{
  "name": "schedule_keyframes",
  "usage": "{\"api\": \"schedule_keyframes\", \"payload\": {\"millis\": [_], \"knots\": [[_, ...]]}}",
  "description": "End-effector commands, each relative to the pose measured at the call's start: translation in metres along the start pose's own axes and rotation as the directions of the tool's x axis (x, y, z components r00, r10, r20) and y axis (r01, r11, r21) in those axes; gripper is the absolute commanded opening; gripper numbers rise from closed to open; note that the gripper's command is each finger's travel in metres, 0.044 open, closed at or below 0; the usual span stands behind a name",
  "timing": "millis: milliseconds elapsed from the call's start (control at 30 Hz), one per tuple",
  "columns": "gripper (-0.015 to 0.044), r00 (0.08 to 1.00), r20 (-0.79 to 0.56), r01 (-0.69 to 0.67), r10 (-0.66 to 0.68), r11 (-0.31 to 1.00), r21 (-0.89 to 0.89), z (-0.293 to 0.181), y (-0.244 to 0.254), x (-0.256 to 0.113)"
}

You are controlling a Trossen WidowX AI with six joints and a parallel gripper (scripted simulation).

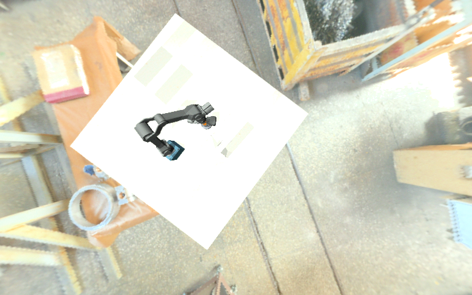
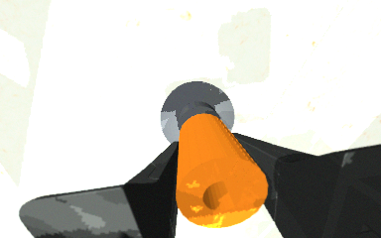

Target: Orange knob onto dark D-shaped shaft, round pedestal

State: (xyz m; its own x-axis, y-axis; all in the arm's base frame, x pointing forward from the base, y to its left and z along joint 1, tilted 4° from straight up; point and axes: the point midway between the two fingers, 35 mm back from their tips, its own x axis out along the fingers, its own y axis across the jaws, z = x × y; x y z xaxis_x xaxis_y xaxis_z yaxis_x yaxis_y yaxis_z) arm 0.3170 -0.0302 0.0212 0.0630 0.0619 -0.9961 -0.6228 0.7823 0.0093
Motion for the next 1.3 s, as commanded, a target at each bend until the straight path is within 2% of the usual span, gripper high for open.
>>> {"api": "schedule_keyframes", "payload": {"millis": [0, 300, 533, 1267], "knots": [[0.0, 1.0, 0.002, -0.002, 0.002, 1.0, -0.003, -0.0003, 0.0012, -0.0002], [0.0, 1.0, 0.002, -0.002, 0.003, 1.0, -0.012, -0.0008, 0.0025, -0.0048], [0.0, 1.0, 0.002, -0.002, 0.002, 0.977, -0.211, 0.0003, 0.0014, -0.0058], [0.0, 1.0, 0.002, -0.002, 0.002, 0.977, -0.211, 0.0, 0.0009, 0.0005]]}}
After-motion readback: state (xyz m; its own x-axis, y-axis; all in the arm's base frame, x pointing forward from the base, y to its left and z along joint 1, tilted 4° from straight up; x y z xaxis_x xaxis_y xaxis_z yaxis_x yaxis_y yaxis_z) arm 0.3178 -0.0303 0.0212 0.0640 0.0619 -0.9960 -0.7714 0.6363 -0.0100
